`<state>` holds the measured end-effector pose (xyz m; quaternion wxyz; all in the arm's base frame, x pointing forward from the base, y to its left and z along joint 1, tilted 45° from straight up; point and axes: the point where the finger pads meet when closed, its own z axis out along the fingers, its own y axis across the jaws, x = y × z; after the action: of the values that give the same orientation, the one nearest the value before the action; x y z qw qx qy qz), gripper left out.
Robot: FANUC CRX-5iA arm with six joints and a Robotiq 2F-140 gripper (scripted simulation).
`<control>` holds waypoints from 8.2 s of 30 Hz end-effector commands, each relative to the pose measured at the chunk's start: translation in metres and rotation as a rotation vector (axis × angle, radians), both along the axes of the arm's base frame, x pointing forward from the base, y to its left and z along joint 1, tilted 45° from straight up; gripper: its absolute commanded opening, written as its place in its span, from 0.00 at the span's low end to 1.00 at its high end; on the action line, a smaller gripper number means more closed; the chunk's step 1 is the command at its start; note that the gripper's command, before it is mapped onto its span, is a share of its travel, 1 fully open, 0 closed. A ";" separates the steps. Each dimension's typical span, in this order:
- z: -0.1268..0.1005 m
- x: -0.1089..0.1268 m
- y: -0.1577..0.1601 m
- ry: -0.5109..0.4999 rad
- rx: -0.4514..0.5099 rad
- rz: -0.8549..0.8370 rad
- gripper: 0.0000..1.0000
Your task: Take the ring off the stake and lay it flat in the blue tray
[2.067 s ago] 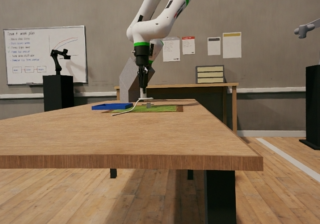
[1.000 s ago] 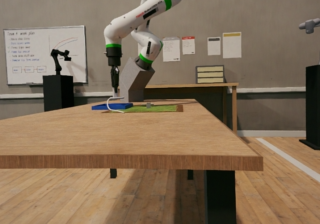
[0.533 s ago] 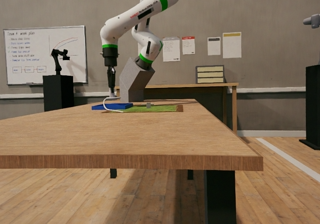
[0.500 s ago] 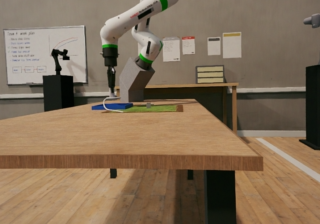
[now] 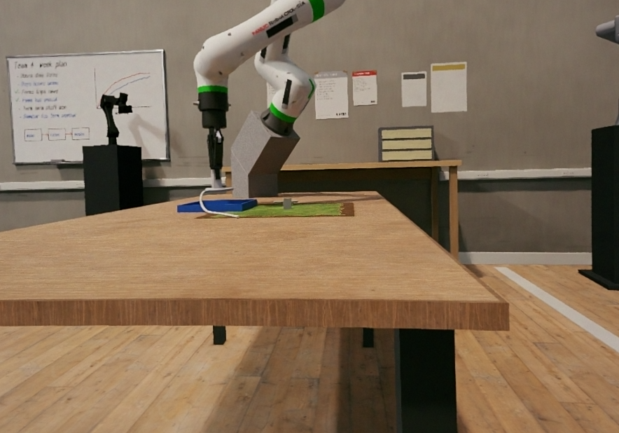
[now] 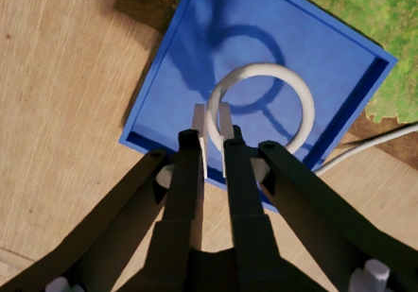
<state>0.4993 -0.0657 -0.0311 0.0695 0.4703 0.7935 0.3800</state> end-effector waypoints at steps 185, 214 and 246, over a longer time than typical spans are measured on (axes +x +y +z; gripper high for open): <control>0.036 -0.024 -0.029 -0.001 -0.001 -0.001 0.24; 0.036 -0.024 -0.029 -0.001 -0.001 -0.001 0.24; 0.036 -0.024 -0.029 -0.001 -0.001 -0.001 0.24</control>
<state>0.4750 -0.0938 0.0050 0.0696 0.4702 0.7935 0.3800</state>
